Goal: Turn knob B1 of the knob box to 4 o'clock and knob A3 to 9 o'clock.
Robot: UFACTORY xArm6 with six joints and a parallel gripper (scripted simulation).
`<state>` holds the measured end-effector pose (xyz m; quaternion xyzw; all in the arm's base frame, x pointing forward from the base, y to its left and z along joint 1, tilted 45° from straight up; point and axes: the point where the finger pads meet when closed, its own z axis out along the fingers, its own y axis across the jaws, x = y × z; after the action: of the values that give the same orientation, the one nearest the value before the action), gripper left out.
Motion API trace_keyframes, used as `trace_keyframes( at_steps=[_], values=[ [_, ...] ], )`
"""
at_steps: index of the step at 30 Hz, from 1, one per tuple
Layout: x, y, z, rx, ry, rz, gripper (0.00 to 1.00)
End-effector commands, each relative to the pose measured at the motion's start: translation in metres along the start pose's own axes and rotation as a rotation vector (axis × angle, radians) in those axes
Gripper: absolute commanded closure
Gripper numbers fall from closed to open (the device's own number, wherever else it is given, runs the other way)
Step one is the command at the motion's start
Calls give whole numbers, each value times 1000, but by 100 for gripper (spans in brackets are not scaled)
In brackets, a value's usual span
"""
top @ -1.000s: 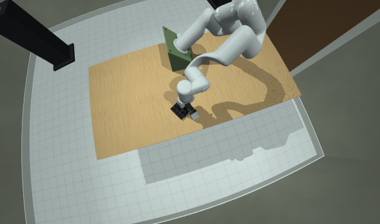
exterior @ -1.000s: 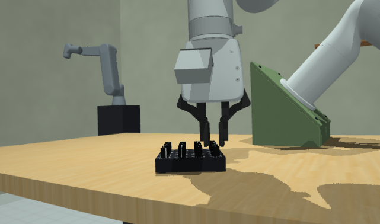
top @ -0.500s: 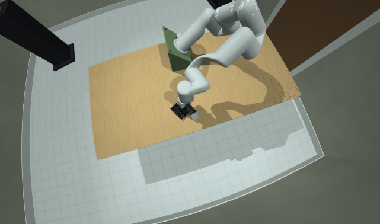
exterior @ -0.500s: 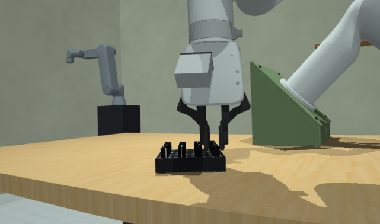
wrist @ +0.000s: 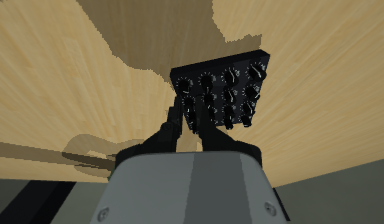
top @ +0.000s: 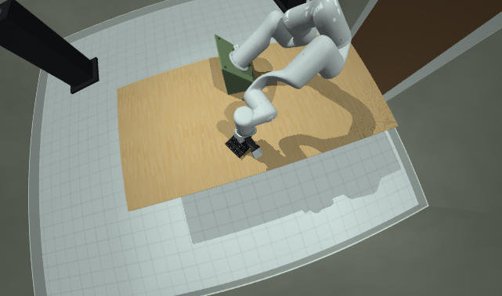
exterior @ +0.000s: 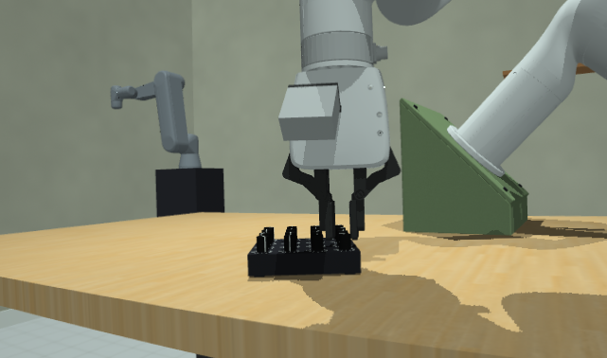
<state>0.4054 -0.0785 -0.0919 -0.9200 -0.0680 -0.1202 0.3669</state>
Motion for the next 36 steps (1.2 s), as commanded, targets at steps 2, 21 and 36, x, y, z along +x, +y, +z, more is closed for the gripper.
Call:
trace_keyframes(
  at_steps=[2,21,36],
  values=[
    [1,1,-1,-2,2,-1,81],
    [1,1,-1,-2,2,-1,92],
    [1,1,-1,-2,2,-1,92]
  ],
)
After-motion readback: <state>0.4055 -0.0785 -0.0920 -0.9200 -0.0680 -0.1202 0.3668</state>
